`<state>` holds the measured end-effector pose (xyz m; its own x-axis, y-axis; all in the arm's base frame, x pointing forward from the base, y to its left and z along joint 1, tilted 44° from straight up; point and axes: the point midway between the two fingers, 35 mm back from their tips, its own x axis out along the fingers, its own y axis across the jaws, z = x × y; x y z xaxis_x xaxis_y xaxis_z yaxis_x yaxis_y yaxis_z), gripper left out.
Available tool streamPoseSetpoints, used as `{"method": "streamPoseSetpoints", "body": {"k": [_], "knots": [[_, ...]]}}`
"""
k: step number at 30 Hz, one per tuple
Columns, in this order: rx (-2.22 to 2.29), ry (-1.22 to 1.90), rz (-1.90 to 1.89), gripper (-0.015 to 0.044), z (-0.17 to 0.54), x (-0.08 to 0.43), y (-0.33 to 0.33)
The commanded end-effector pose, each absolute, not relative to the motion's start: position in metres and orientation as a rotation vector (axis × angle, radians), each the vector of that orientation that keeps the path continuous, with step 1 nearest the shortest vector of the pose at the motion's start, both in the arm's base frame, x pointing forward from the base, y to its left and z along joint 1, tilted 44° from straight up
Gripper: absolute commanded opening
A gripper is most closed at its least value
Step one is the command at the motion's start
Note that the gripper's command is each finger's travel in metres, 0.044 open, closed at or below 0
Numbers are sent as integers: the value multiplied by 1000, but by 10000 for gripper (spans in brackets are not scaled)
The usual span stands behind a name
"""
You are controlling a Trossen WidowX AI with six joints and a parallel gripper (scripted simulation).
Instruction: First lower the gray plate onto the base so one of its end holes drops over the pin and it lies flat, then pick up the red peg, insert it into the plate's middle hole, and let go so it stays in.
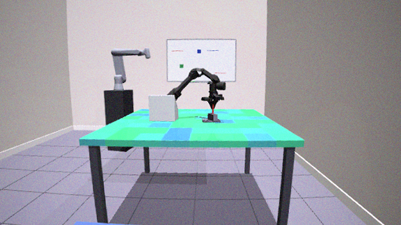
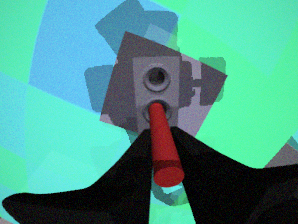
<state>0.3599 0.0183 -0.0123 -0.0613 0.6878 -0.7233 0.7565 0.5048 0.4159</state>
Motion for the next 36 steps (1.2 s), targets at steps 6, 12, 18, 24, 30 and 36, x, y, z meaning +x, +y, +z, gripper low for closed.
{"method": "streamPoseSetpoints", "body": {"k": [6, 12, 18, 24, 30, 36], "knots": [[1215, 1781, -89, 53, -12, 360, 18], [1215, 1781, -89, 150, -12, 360, 18], [1215, 1781, -89, 150, -12, 360, 18], [1223, 1781, -91, 150, -9, 360, 16], [1224, 1781, -92, 150, -7, 358, 14], [1224, 1781, -92, 150, -5, 358, 13]]}}
